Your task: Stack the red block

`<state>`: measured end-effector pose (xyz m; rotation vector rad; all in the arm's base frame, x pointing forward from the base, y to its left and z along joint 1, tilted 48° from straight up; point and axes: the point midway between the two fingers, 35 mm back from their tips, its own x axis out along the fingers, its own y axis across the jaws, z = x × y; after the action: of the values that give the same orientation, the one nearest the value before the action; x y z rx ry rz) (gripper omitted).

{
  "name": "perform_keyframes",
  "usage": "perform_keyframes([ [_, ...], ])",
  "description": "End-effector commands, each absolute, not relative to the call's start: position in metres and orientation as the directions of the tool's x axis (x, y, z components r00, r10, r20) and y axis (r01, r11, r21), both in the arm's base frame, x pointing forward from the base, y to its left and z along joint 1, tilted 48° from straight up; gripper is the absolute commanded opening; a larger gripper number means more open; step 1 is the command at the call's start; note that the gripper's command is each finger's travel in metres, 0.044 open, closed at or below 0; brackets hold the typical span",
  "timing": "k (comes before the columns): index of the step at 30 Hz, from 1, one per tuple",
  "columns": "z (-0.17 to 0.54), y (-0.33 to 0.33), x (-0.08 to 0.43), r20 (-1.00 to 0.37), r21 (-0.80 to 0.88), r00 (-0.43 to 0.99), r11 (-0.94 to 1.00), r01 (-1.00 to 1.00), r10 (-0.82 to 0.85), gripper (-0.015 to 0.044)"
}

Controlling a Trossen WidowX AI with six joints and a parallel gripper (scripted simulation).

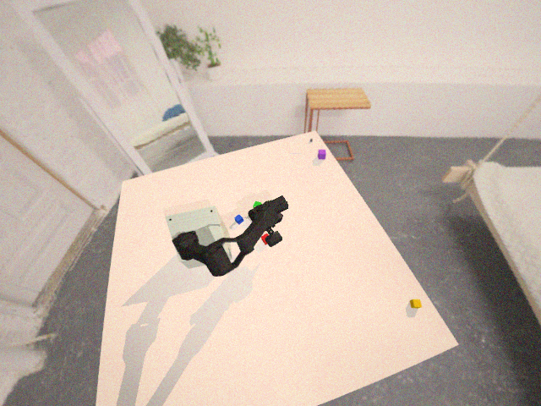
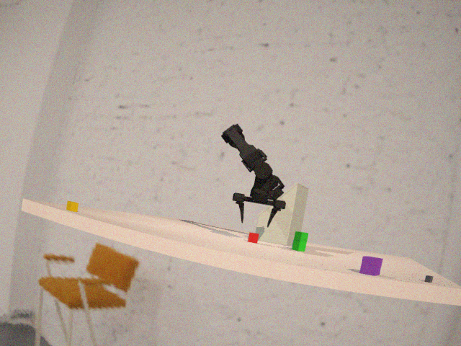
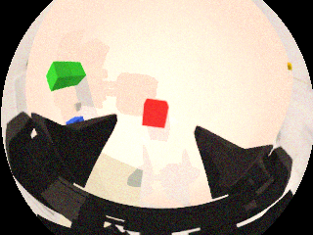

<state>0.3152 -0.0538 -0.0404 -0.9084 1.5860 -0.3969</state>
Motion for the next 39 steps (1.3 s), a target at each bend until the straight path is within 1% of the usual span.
perform_keyframes([
  [1,-0.050,-0.063,0.311,-0.671,-0.698,0.005,0.630,-0.341,-0.741,0.0440],
  [39,-0.078,-0.094,0.310,-0.670,-0.699,0.005,0.628,-0.341,-0.743,0.0440],
])
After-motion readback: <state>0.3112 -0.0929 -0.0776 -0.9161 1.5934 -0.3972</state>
